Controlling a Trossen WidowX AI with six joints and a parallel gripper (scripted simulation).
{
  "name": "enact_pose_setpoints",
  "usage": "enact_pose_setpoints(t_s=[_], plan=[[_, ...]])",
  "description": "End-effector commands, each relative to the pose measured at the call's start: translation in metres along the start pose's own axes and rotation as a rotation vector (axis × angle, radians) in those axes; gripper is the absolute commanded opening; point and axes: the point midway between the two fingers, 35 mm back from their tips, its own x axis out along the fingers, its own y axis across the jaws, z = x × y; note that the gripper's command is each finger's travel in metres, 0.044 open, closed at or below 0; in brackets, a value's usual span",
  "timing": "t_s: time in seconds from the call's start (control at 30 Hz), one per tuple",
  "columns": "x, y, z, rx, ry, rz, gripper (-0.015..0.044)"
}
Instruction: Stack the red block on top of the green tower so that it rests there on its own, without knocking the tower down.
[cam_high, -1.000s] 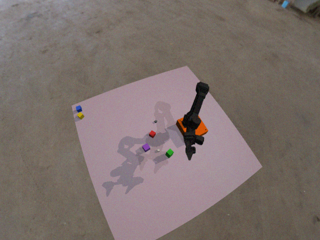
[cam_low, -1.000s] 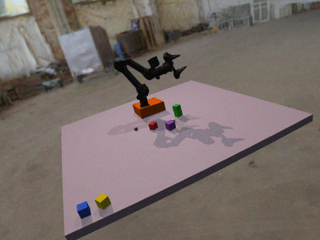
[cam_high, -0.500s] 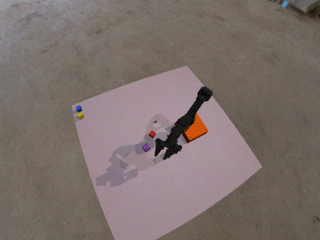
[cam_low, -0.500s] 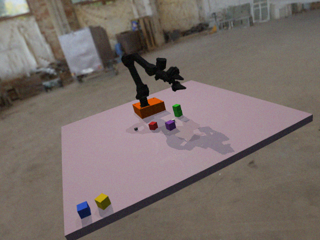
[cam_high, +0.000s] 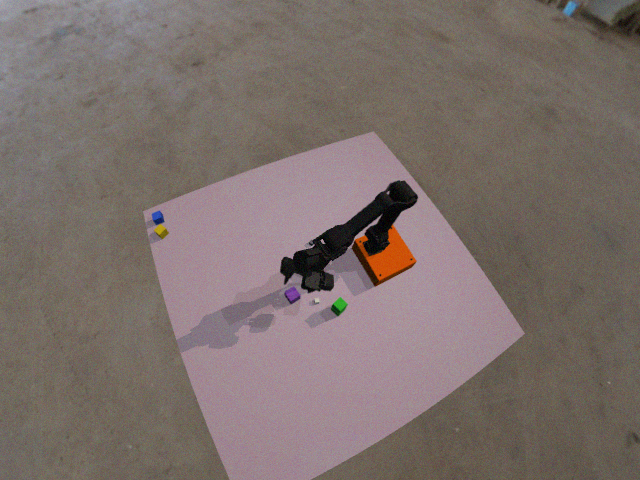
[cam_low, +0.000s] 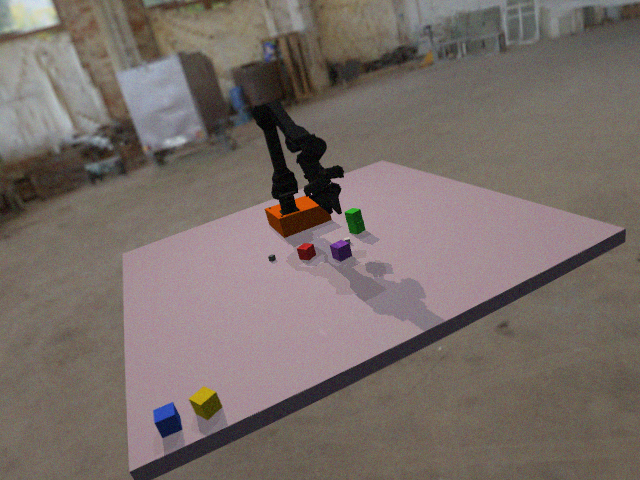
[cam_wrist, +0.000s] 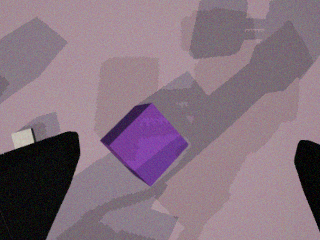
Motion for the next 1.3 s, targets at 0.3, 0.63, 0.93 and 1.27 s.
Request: enact_pose_setpoints(t_s=[0.3, 0.63, 0.93, 1.27], plan=[[-0.016, 0.0, -0.11, 0.419, 0.444, 0.316, 0.044], [-0.014, 0.003, -0.117, 0.442, 0.463, 0.333, 0.044], [0.026, 0.024, -0.135, 0.442, 0.463, 0.333, 0.044], [0.033, 0.027, -0.139, 0.442, 0.463, 0.333, 0.044]])
